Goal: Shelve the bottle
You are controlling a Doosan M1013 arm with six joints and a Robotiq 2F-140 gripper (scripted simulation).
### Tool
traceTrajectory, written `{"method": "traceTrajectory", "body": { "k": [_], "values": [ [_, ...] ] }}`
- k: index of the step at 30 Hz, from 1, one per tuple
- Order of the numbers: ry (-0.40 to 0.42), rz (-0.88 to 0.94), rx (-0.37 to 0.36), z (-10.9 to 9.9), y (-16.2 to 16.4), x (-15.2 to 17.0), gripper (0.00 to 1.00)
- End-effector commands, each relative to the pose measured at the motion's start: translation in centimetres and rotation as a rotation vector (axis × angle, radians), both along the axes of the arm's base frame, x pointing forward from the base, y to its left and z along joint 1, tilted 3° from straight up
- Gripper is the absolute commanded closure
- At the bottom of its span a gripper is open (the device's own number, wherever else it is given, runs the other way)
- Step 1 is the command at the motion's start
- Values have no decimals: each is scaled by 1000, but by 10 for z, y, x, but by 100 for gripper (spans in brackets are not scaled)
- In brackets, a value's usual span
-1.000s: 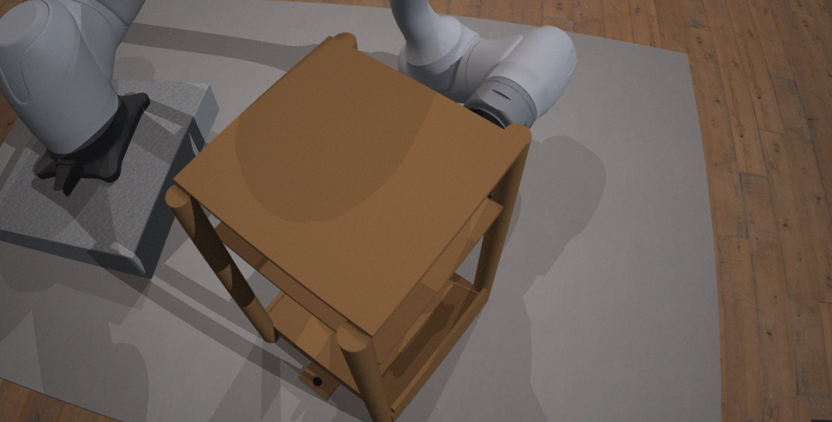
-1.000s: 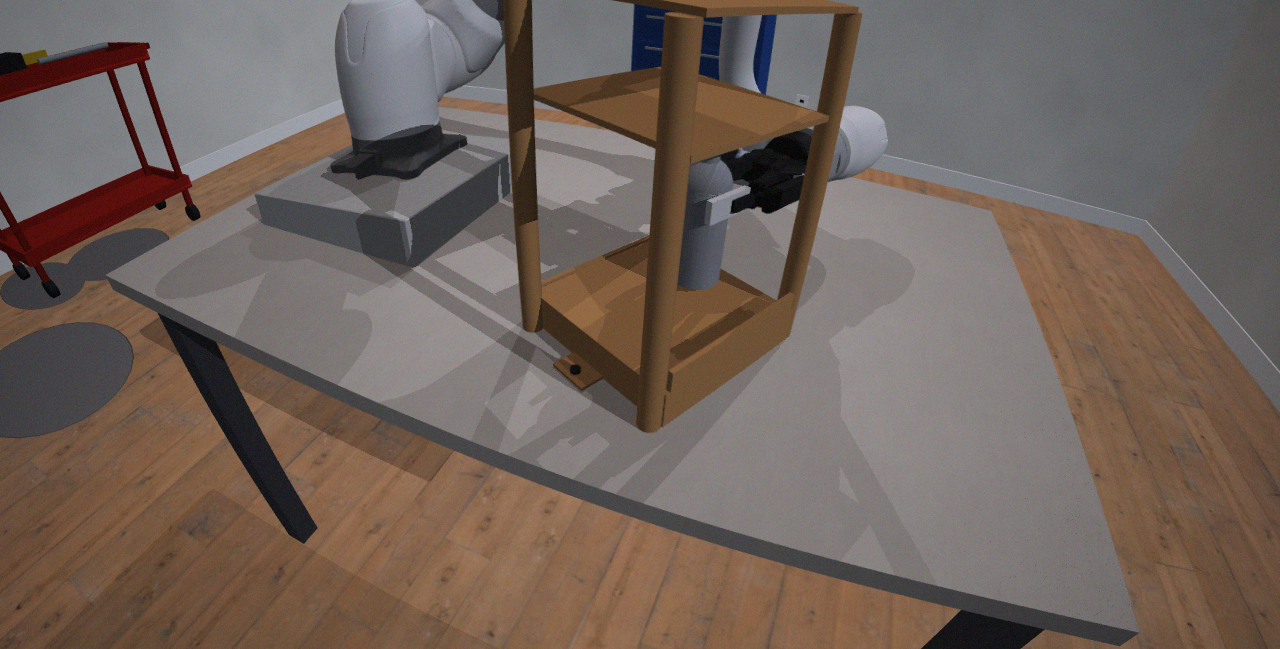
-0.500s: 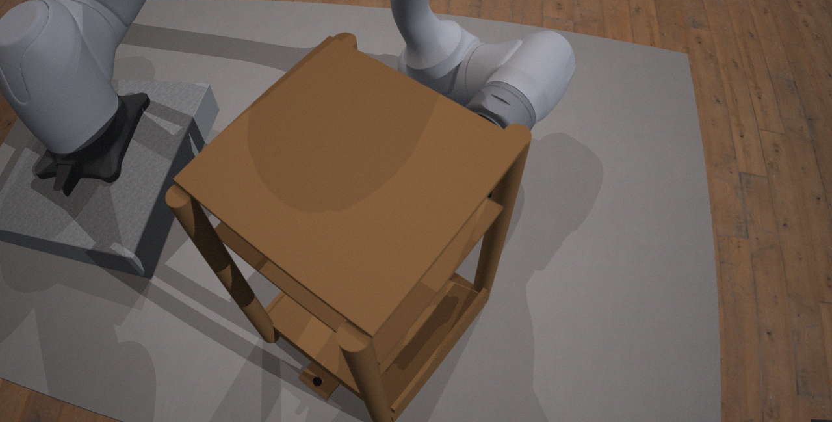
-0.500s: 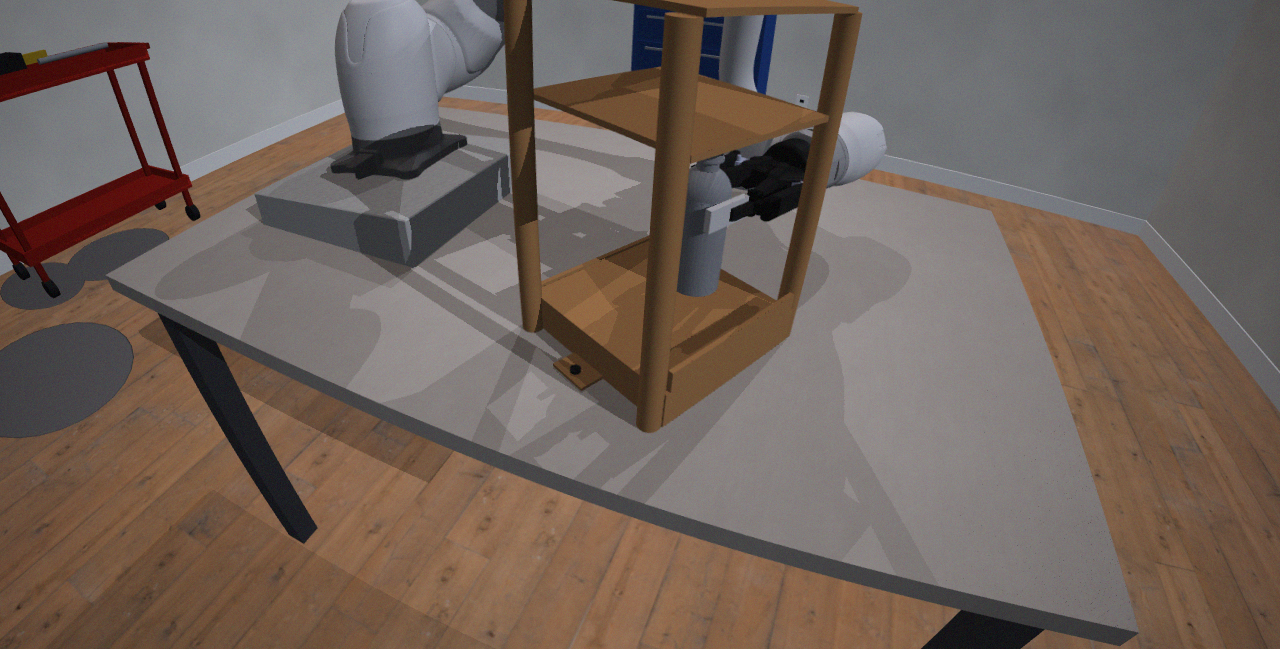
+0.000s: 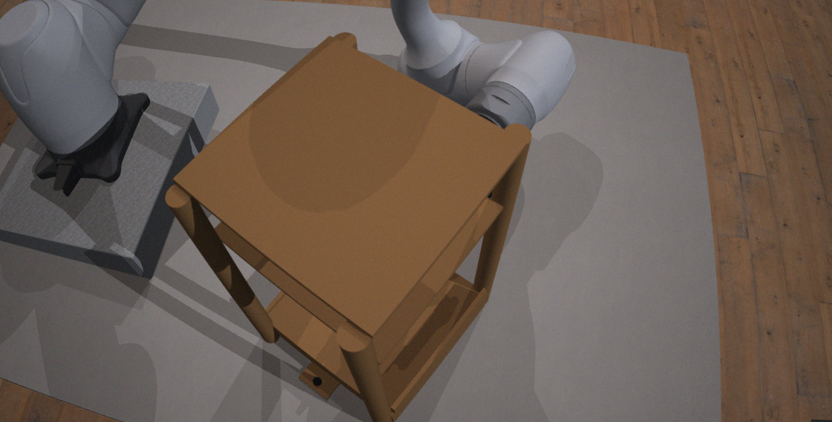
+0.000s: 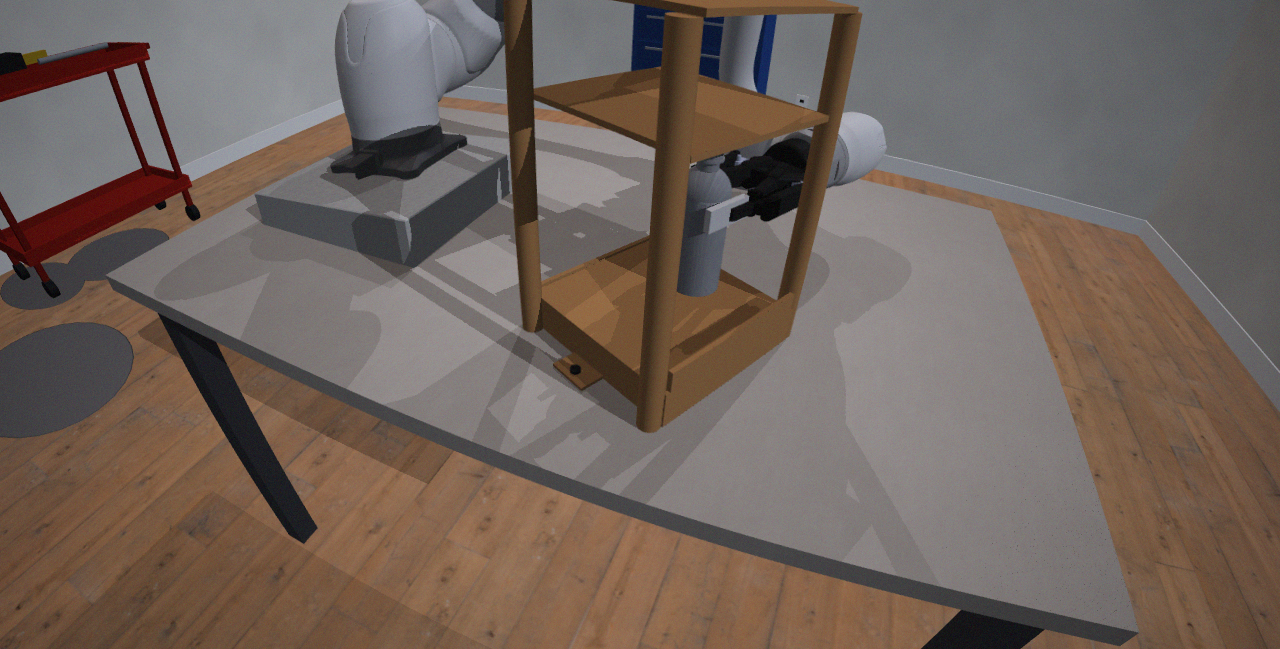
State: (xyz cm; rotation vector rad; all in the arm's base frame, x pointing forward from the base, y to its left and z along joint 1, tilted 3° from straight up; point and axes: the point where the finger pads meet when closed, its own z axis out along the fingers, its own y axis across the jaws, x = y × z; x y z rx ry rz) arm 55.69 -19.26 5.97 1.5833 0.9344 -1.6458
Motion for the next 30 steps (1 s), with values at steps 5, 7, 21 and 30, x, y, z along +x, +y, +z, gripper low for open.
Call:
{"method": "traceTrajectory", "body": {
  "k": [5,7,21,30],
  "values": [
    [0,0,0,0,0,0,100],
    [0,0,0,0,0,0,100],
    [0,0,0,0,0,0,61],
    [0,0,0,0,0,0,52]
  ]
}}
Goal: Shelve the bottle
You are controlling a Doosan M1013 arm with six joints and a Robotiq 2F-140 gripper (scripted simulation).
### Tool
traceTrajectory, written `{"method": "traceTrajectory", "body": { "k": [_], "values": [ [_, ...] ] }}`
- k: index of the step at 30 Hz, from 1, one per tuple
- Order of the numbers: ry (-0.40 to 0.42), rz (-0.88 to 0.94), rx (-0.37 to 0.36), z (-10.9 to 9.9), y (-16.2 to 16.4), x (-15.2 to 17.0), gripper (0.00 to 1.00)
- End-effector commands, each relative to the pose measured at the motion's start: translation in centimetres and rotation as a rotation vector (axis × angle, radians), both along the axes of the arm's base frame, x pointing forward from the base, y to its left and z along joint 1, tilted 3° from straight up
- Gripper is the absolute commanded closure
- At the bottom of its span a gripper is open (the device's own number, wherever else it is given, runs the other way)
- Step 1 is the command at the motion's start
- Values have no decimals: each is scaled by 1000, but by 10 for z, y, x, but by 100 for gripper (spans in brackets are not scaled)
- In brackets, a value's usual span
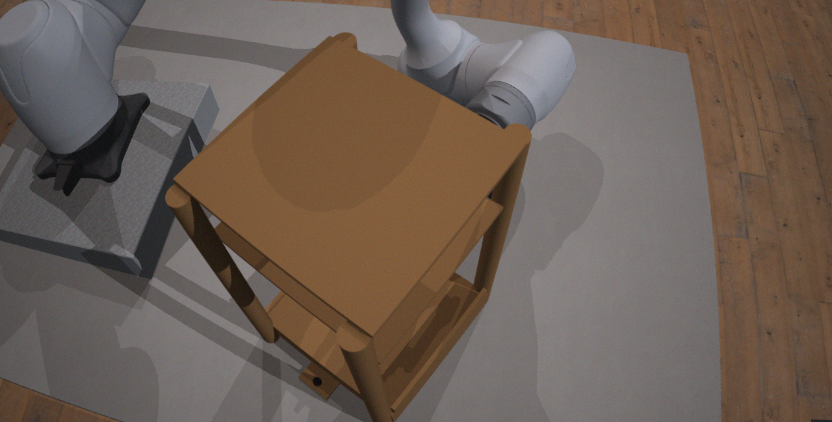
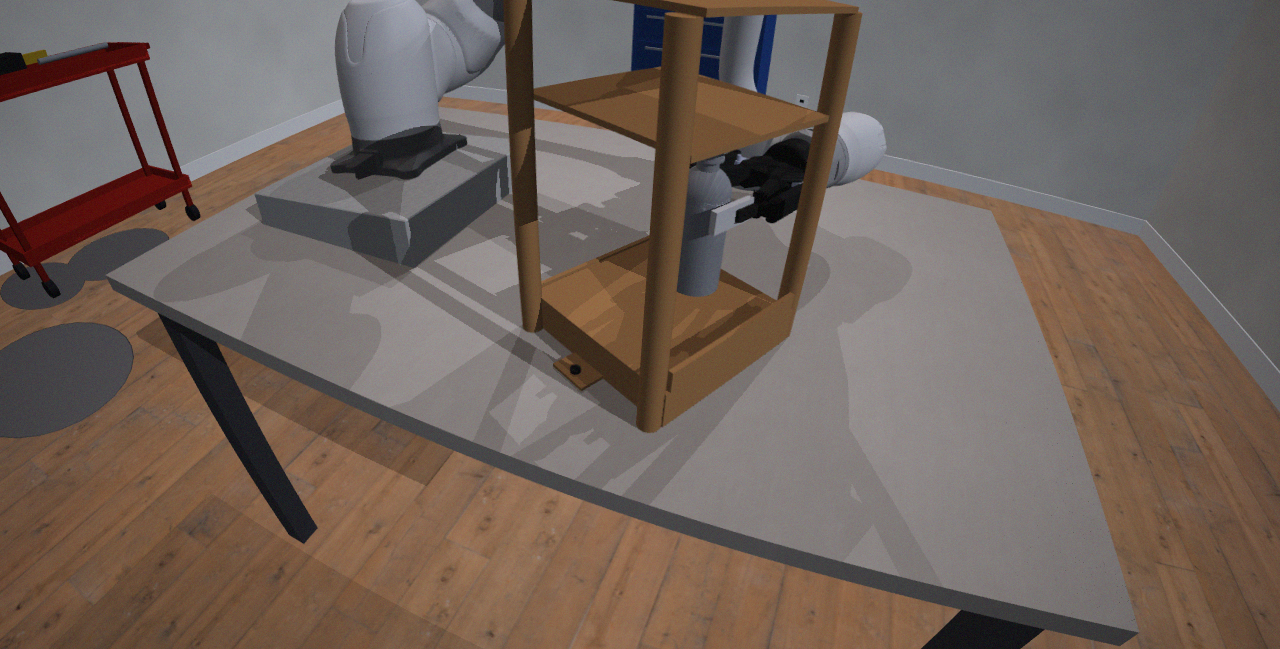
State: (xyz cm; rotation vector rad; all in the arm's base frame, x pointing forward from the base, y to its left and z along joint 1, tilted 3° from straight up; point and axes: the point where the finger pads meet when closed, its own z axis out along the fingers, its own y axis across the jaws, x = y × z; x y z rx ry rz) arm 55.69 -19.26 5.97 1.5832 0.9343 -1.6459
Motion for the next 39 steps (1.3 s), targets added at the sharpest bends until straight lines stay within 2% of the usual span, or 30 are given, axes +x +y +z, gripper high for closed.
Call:
{"method": "traceTrajectory", "body": {
  "k": [1,39],
  "values": [
    [0,0,0,0,0,0,52],
    [0,0,0,0,7,4,52]
  ]
}}
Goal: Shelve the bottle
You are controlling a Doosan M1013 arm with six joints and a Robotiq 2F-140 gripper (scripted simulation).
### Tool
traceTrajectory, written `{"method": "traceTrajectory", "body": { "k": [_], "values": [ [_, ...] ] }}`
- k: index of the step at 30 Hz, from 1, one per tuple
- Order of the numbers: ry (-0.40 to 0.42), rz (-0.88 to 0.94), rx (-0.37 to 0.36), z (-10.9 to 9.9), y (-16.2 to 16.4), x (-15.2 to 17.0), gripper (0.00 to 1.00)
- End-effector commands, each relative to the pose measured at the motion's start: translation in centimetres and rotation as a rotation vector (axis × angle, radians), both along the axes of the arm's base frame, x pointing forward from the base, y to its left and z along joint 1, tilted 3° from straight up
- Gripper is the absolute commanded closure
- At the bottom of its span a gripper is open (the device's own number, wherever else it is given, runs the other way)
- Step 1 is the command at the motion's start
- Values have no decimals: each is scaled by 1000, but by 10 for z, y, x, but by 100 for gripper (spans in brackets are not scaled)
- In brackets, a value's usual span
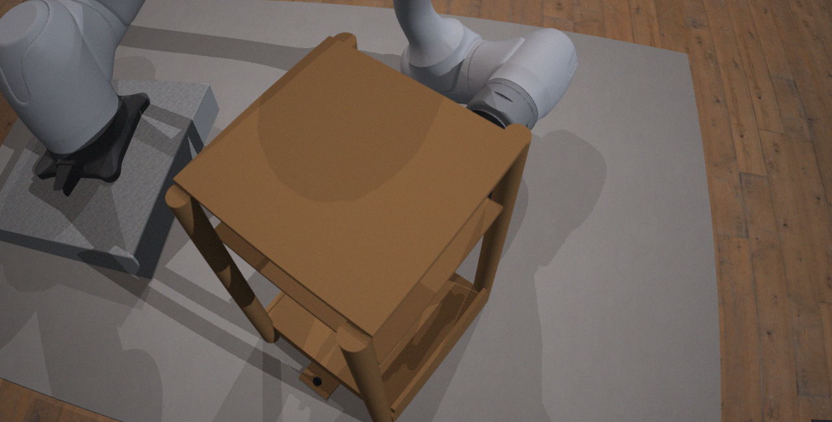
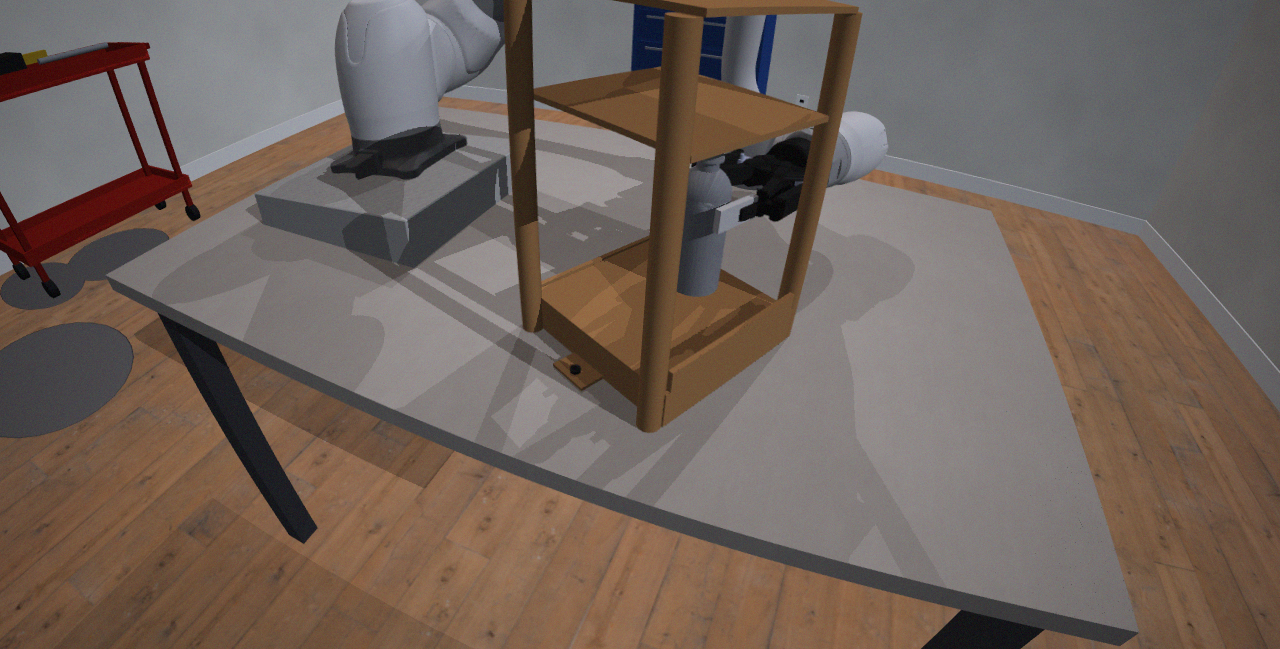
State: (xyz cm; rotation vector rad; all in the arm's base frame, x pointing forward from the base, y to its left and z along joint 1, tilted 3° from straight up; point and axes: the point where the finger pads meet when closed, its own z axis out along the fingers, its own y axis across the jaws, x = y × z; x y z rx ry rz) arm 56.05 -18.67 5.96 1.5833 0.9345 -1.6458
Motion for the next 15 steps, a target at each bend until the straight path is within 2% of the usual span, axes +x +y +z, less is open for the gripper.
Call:
{"method": "traceTrajectory", "body": {
  "k": [1,15],
  "values": [
    [0,0,0,0,2,1,52],
    [0,0,0,0,10,6,52]
  ]
}}
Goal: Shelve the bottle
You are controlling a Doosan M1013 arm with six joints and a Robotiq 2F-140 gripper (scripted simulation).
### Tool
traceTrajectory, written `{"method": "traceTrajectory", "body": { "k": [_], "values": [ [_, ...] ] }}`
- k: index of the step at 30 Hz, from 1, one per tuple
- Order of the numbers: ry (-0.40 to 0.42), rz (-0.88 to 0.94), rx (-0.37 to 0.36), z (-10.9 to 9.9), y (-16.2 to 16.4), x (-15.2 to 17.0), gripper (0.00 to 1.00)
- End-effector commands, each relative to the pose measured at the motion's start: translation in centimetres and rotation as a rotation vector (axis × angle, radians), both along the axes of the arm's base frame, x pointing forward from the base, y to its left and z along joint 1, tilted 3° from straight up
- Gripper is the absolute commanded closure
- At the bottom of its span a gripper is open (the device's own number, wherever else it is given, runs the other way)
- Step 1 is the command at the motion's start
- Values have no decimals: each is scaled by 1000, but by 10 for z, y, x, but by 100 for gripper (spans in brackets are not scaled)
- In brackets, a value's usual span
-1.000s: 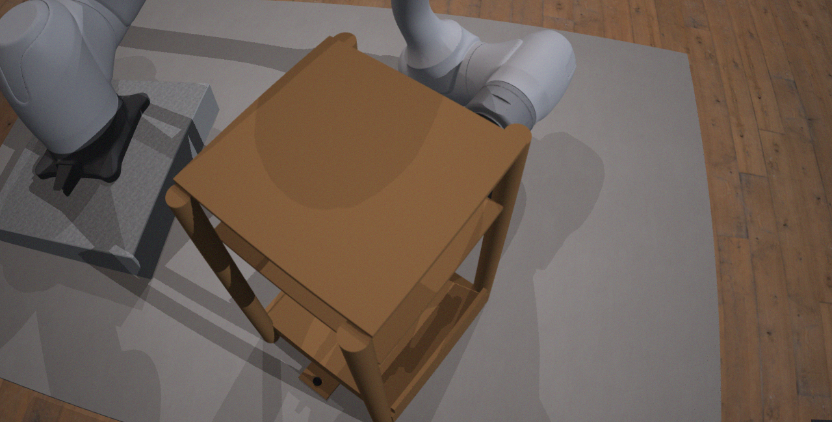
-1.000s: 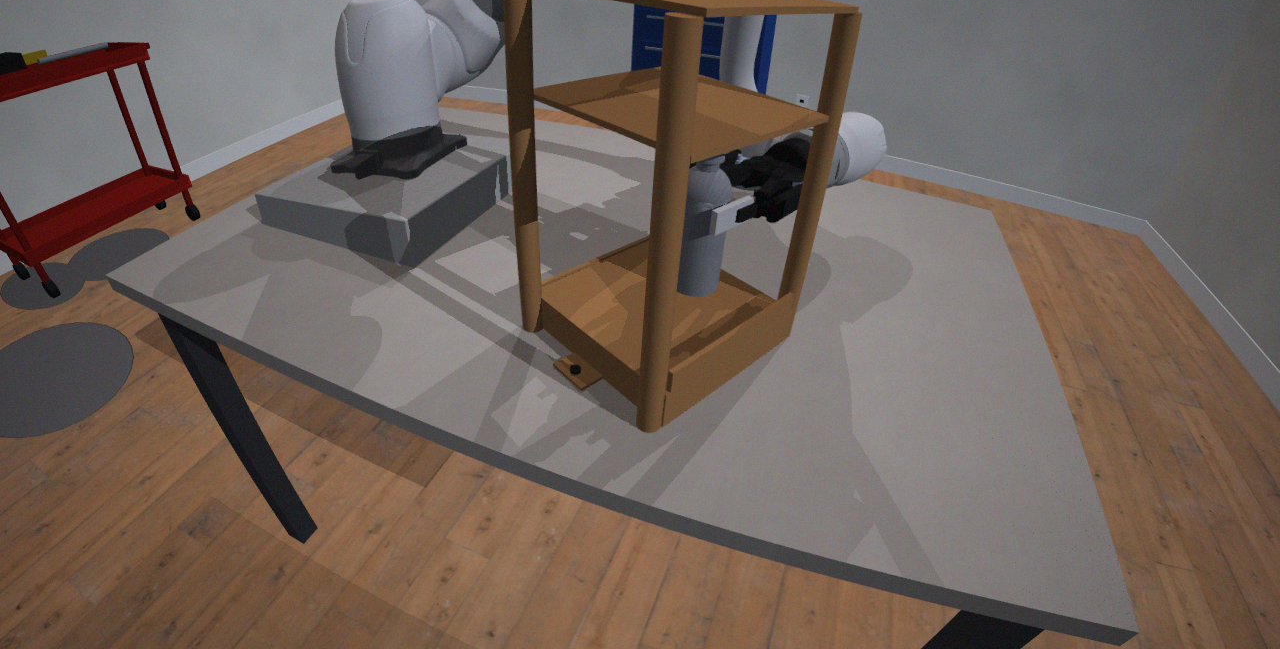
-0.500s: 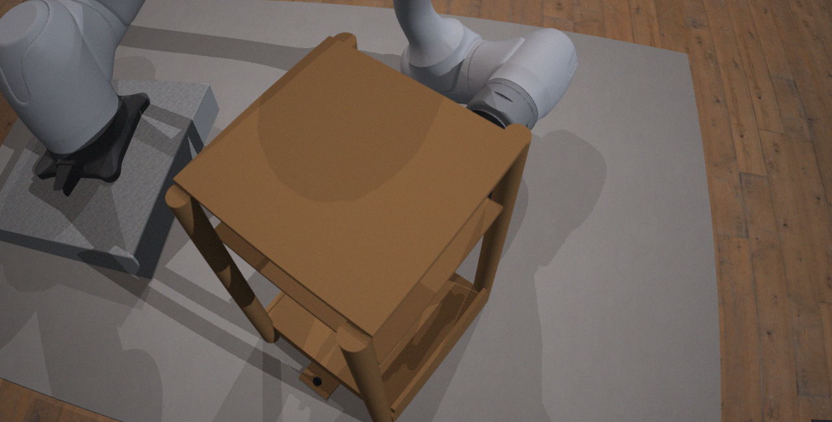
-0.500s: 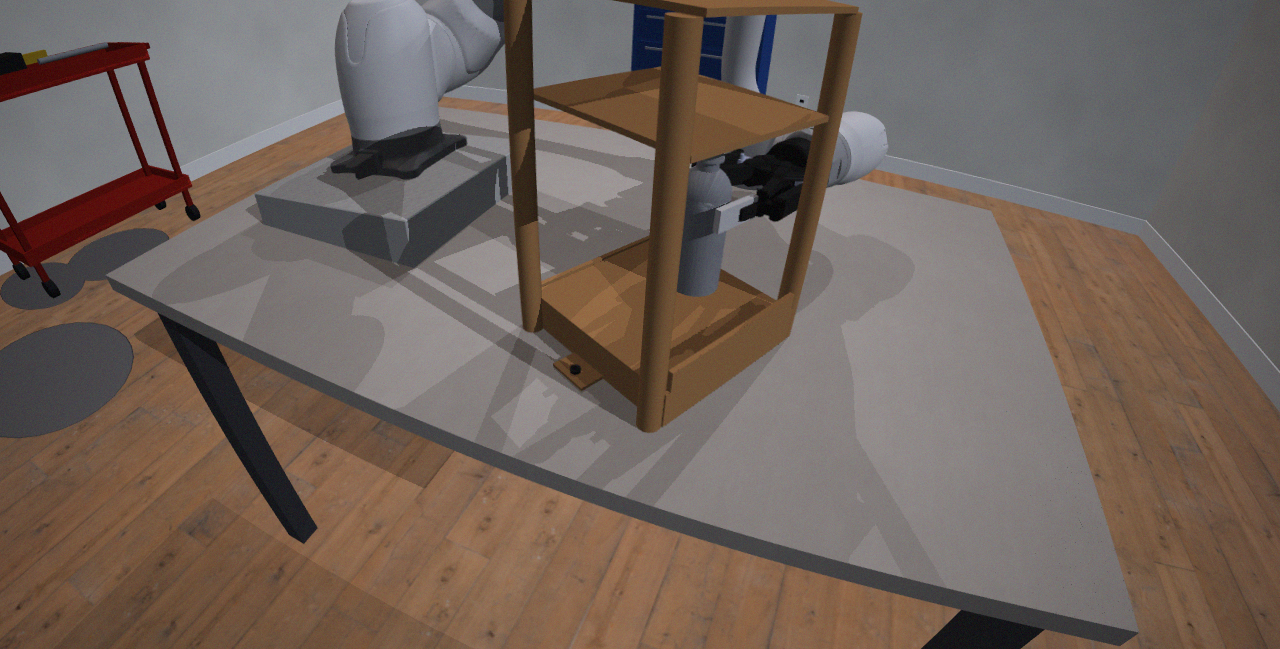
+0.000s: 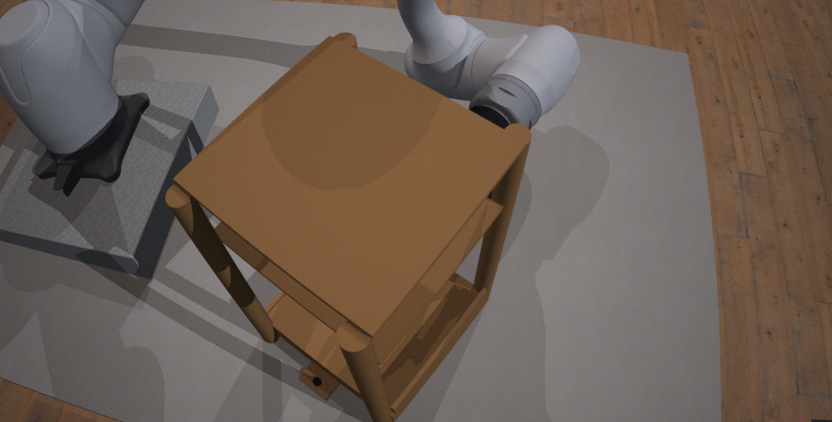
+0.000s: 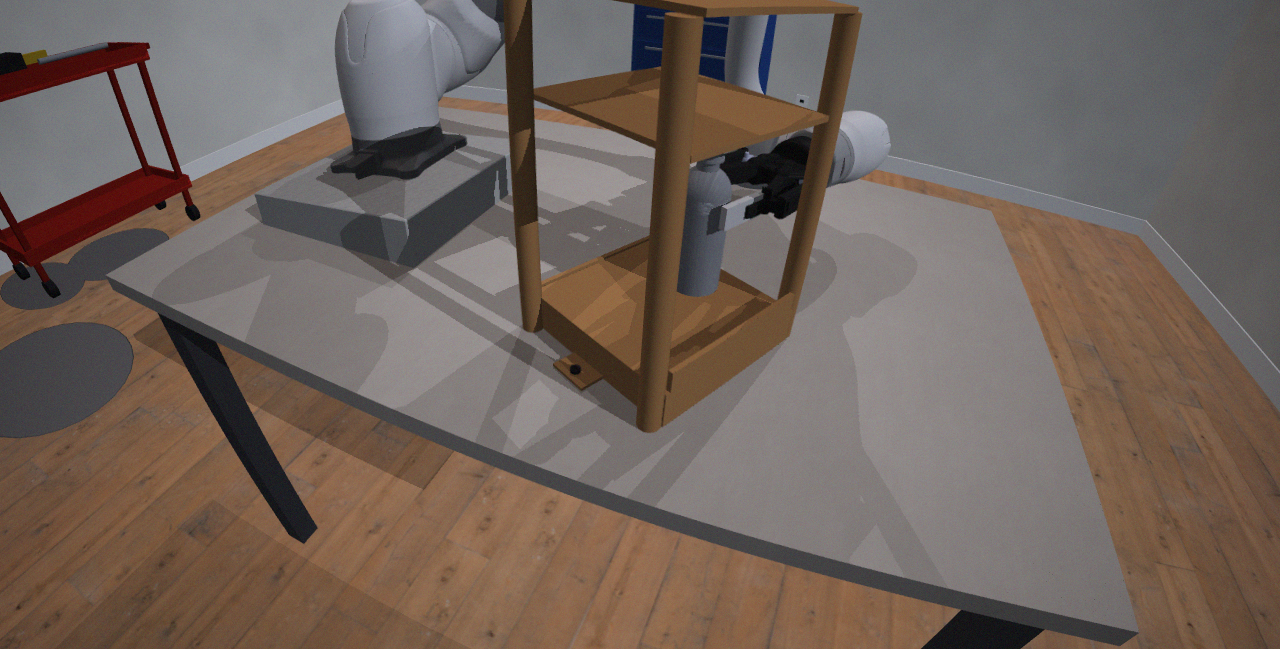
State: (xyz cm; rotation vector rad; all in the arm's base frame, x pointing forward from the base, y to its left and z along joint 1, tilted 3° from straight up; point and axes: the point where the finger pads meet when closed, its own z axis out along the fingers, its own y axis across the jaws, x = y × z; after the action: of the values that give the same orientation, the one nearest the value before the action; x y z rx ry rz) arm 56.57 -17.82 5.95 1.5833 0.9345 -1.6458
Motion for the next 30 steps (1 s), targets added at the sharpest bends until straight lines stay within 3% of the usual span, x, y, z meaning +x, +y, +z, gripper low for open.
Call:
{"method": "traceTrajectory", "body": {
  "k": [1,30],
  "values": [
    [0,0,0,0,3,2,52],
    [0,0,0,0,24,15,52]
  ]
}}
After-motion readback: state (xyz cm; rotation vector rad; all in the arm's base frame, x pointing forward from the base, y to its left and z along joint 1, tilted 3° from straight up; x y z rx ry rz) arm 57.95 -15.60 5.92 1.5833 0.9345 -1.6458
